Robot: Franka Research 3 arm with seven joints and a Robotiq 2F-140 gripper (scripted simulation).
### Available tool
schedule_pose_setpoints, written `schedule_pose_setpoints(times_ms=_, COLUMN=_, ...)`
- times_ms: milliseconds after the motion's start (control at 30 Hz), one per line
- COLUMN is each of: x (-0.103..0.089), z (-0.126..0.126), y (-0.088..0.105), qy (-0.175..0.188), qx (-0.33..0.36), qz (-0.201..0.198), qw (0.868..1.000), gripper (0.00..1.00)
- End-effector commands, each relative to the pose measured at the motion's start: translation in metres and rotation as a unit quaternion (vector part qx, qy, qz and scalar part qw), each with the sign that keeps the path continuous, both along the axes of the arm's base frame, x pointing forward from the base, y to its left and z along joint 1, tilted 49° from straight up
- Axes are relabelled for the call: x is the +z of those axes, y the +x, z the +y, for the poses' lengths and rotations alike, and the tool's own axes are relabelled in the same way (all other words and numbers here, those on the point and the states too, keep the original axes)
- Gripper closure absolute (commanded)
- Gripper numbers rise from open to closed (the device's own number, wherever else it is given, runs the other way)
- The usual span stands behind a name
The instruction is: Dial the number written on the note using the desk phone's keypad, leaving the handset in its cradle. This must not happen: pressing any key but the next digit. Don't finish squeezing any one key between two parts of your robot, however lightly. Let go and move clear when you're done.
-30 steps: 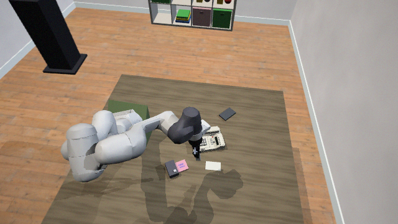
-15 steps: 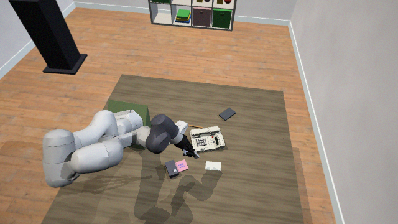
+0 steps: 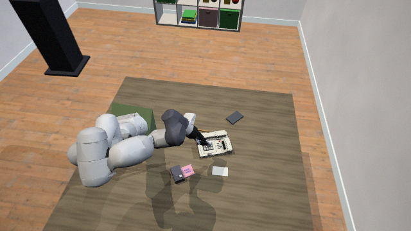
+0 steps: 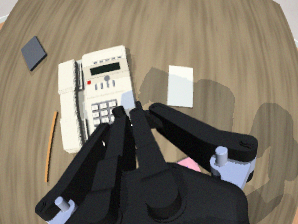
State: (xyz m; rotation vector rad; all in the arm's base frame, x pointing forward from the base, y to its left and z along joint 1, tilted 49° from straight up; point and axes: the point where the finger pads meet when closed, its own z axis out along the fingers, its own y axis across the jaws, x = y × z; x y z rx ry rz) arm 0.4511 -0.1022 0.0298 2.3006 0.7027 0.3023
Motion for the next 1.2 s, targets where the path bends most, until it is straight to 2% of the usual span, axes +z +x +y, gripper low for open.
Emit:
schedule_pose_setpoints(times_ms=0, x=-0.027, z=0.012, y=0.011, qy=0.024, qx=-0.042, qz=-0.068, qw=0.996, gripper=1.00)
schedule_pose_setpoints(times_ms=67, x=-0.027, z=0.012, y=0.011, qy=0.024, qx=-0.042, qz=-0.068, qw=0.996, gripper=1.00)
schedule_pose_setpoints(times_ms=233, x=-0.053, z=0.023, y=0.015, qy=0.024, qx=-0.042, qz=-0.068, qw=0.996, gripper=1.00)
schedule_pose_setpoints(times_ms=433, x=-0.069, z=0.030, y=0.017, qy=0.024, qx=-0.042, qz=-0.068, qw=0.996, gripper=1.00)
schedule_pose_setpoints(times_ms=867, x=-0.073, z=0.031, y=0.017, qy=0.024, qx=-0.042, qz=-0.068, qw=0.996, gripper=1.00)
schedule_pose_setpoints(times_ms=1167, x=-0.083, z=0.020, y=0.015, qy=0.024, qx=-0.042, qz=-0.068, qw=0.996, gripper=1.00)
